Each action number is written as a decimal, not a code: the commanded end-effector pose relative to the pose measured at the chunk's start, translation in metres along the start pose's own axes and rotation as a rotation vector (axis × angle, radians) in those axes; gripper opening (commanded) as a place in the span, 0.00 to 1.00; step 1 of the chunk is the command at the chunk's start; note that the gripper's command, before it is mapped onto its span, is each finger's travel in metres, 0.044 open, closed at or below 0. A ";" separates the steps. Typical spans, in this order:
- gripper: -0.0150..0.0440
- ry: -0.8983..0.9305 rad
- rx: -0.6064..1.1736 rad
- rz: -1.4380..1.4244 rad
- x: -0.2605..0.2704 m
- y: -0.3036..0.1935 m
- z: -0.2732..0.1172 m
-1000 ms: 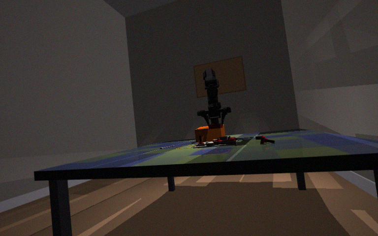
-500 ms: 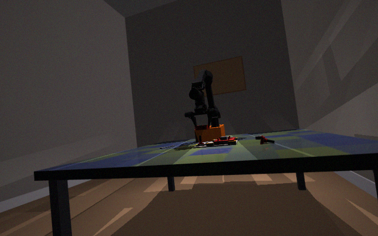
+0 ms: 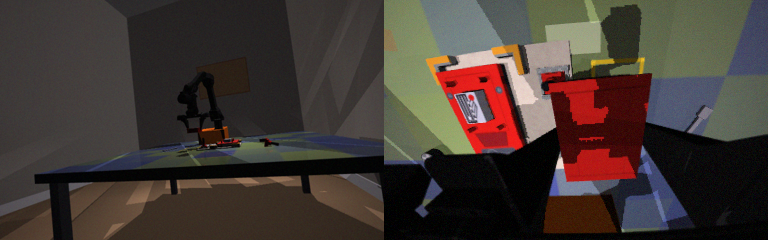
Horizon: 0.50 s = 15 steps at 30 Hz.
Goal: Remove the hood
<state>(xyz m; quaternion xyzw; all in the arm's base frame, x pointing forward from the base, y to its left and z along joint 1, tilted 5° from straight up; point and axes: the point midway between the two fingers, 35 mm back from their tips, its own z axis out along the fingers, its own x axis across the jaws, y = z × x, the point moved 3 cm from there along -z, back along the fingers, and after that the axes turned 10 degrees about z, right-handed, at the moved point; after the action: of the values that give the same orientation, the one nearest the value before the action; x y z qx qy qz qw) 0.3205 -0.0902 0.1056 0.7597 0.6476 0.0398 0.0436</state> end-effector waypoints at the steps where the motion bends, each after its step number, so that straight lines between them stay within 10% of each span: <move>1: 0.25 0.004 0.005 -0.001 -0.017 -0.007 0.001; 15: 0.25 0.003 0.001 0.003 -0.052 -0.018 0.001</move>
<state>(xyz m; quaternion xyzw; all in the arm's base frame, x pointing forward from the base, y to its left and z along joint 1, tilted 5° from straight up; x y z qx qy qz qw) 0.2964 -0.1396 0.1053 0.7631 0.6434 0.0396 0.0462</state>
